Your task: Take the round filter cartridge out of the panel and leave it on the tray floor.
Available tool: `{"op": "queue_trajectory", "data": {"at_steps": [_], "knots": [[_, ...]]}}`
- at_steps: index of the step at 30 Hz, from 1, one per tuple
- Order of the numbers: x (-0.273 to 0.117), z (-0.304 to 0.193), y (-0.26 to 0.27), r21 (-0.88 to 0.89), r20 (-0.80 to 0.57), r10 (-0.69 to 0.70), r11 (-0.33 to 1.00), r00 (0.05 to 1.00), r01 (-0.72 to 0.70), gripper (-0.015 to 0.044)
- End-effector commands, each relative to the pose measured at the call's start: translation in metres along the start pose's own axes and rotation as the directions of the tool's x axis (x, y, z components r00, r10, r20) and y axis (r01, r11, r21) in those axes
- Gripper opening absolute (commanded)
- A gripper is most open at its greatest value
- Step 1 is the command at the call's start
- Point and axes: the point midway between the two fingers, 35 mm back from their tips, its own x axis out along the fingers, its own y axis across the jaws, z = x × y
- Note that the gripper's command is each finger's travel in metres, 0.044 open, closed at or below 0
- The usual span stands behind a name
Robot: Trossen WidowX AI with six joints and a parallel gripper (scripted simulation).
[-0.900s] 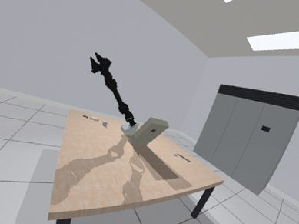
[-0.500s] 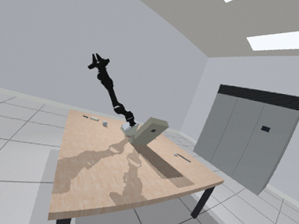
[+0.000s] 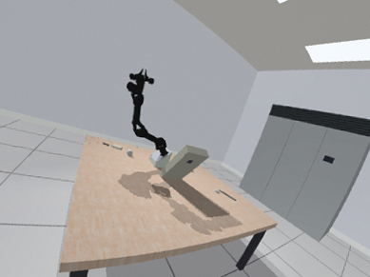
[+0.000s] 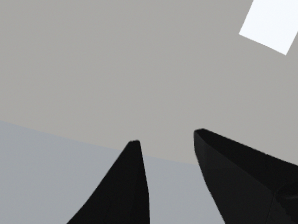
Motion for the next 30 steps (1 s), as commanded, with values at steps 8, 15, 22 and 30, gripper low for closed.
{"op": "queue_trajectory", "data": {"at_steps": [8,15,22,30], "knots": [[0.005,-0.053,-0.171,-0.459,0.062,-0.508,0.75,0.859,0.477,0.0105],[-0.028,-0.041,-0.266,-0.611,0.202,-0.705,0.452,0.68,0.65,0.0105],[-0.079,-0.024,-0.343,-0.709,0.326,-0.833,0.098,0.447,0.699,0.0105],[-0.175,0.011,-0.418,-0.726,0.482,-0.873,-0.349,0.076,0.593,0.0105]]}}
